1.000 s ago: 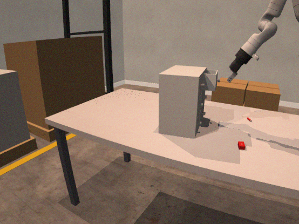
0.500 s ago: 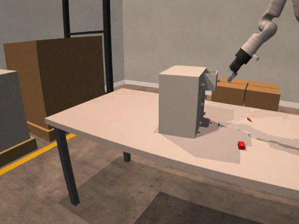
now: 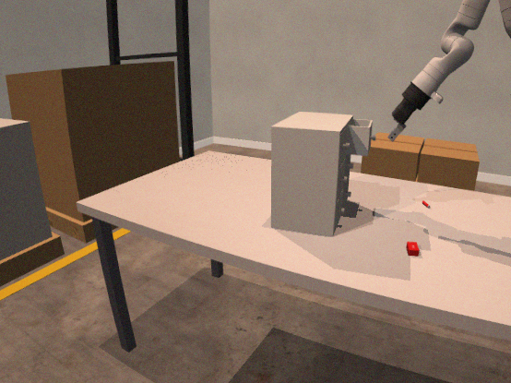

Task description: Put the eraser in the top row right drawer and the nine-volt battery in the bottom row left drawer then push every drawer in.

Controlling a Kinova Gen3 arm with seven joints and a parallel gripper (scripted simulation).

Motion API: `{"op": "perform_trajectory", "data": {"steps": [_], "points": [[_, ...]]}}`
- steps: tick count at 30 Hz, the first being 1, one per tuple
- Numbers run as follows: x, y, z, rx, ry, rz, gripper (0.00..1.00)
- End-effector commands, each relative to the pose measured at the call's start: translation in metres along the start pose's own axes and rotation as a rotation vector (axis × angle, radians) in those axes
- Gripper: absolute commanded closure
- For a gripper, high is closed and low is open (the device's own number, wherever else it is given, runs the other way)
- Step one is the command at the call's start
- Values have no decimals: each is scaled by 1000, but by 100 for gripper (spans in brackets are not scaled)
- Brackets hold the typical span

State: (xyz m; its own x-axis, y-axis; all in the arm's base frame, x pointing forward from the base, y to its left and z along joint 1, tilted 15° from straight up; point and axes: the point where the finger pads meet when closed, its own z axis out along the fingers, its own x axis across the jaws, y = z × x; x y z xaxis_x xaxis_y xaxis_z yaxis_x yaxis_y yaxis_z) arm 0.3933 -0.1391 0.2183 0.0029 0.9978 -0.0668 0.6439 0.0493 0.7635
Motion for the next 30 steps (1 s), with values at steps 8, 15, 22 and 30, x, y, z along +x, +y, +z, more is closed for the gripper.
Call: {"op": "perform_trajectory", "data": {"steps": [8,15,22,30], "points": [[-1,2,1,0,-3,4,100],[-1,7,4,-2,-4,2,100],[-2,12,7,-4,-5,2,100],[-2,22,13,-5,-5,1,100]]}}
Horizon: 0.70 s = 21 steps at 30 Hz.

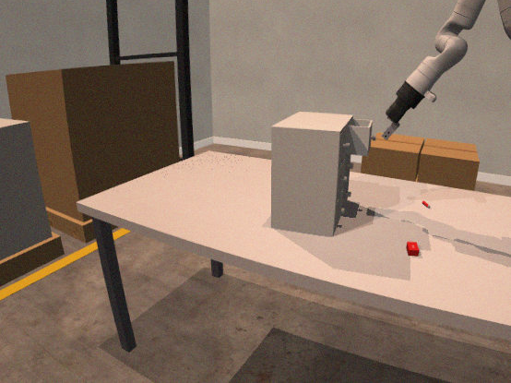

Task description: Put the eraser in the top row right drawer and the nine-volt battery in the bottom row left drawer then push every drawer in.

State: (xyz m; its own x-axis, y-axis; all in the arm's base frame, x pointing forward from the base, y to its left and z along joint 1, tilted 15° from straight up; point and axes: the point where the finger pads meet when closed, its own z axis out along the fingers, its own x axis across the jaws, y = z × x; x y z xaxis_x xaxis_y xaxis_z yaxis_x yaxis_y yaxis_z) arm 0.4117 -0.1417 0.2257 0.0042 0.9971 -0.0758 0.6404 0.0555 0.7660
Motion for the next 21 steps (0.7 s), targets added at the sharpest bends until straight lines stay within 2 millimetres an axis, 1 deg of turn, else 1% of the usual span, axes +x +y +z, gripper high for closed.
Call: {"op": "perform_trajectory", "data": {"steps": [1,4,7,21], "points": [[1,6,5,0,2,8,100],[1,10,8,0,2,8,100],[1,10,9,2,3,8,100],[1,34,25,0,2,8,100]]}}
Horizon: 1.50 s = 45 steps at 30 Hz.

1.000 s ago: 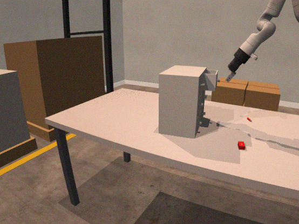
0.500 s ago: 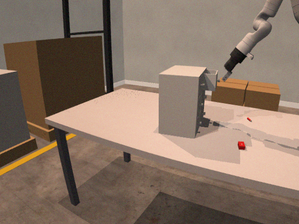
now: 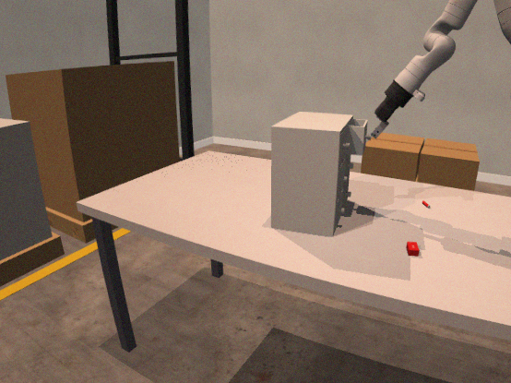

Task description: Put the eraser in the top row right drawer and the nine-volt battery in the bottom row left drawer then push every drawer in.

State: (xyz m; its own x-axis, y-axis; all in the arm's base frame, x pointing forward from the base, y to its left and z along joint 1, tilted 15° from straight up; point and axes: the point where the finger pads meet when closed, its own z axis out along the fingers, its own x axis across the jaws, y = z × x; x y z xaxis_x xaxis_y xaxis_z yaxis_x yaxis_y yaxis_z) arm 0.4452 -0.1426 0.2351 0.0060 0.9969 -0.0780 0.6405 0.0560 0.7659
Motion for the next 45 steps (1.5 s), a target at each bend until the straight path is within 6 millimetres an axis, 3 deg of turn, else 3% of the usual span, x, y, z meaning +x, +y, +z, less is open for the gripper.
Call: {"op": "perform_trajectory", "data": {"steps": [1,17,45], "points": [[2,6,5,0,5,8,100],[2,27,20,0,5,8,100],[3,39,30,4,6,9,100]]}}
